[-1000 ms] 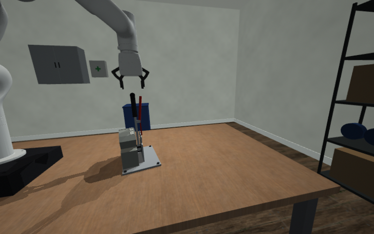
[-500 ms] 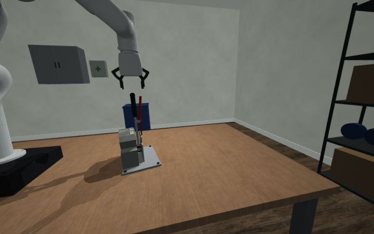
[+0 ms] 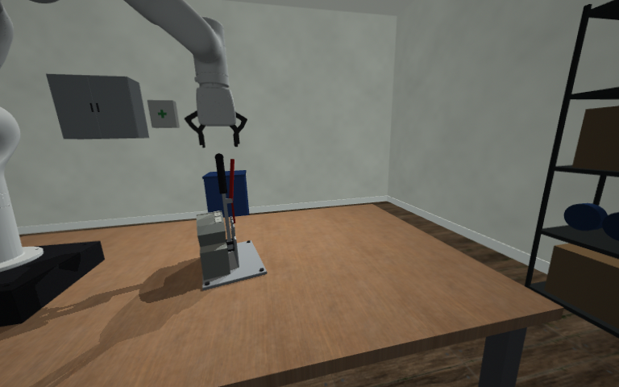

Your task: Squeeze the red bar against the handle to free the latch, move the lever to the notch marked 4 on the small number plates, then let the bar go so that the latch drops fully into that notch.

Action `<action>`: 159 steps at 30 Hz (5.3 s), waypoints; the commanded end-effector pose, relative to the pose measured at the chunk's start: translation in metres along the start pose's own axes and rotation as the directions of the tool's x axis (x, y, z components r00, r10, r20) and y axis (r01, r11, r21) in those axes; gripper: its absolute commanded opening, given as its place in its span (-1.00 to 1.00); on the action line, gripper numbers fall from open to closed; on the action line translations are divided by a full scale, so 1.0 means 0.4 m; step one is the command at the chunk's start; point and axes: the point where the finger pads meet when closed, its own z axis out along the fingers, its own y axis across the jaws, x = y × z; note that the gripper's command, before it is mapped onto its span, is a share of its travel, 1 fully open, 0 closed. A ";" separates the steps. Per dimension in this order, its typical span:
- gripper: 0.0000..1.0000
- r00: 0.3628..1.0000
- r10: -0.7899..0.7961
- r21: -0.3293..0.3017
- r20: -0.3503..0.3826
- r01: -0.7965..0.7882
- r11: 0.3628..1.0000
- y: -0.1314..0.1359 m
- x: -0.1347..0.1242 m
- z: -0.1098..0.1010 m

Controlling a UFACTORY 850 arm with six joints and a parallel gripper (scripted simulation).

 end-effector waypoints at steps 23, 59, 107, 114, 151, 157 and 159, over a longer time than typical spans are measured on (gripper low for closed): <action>0.99 1.000 0.000 -0.002 0.001 0.000 1.000 0.002 0.000 0.002; 0.99 1.000 0.000 -0.002 0.001 0.000 1.000 0.002 0.000 0.133; -1.00 1.000 0.000 -0.002 0.001 0.000 1.000 0.002 0.000 0.164; -1.00 1.000 0.000 -0.002 0.001 0.000 1.000 0.002 0.000 0.164; -1.00 1.000 0.000 -0.002 0.001 0.000 1.000 0.002 0.018 0.167; -1.00 1.000 0.000 -0.002 0.001 0.000 1.000 0.002 0.044 0.172; -1.00 1.000 0.000 -0.002 0.001 0.000 1.000 0.002 0.055 0.174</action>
